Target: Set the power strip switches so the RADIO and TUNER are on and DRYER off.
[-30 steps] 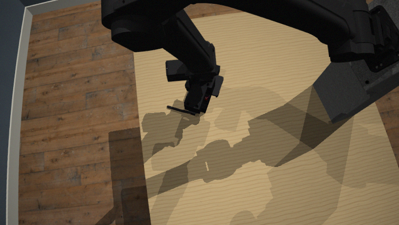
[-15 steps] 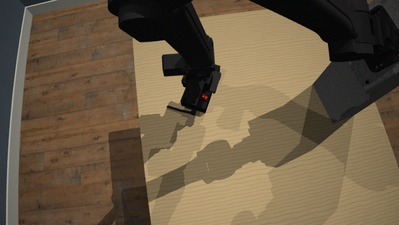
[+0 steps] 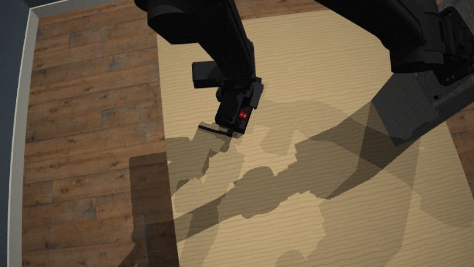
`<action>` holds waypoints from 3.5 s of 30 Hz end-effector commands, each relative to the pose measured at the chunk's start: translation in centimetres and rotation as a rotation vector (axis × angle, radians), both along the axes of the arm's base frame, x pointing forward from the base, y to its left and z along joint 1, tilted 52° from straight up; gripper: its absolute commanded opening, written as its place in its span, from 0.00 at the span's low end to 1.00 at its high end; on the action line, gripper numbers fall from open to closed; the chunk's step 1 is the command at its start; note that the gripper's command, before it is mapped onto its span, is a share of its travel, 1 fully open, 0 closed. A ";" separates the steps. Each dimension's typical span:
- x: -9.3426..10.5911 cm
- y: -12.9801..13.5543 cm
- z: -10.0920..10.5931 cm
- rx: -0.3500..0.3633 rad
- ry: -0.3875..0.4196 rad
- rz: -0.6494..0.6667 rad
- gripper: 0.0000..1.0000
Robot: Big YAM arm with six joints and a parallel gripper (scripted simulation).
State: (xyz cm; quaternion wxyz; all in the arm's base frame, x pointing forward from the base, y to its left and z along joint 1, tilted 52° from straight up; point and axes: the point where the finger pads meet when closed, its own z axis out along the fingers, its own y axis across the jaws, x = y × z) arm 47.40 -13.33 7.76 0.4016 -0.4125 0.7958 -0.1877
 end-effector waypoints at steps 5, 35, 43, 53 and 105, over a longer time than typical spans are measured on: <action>-0.8 0.2 0.4 -0.007 0.000 0.006 0.00; -1.4 -0.1 1.5 0.673 0.026 -0.505 0.00; -1.4 0.2 2.0 1.024 0.036 -0.765 0.00; -1.4 0.2 2.0 1.253 0.034 -0.951 0.00; -0.1 -0.1 0.7 1.254 0.042 -0.958 0.00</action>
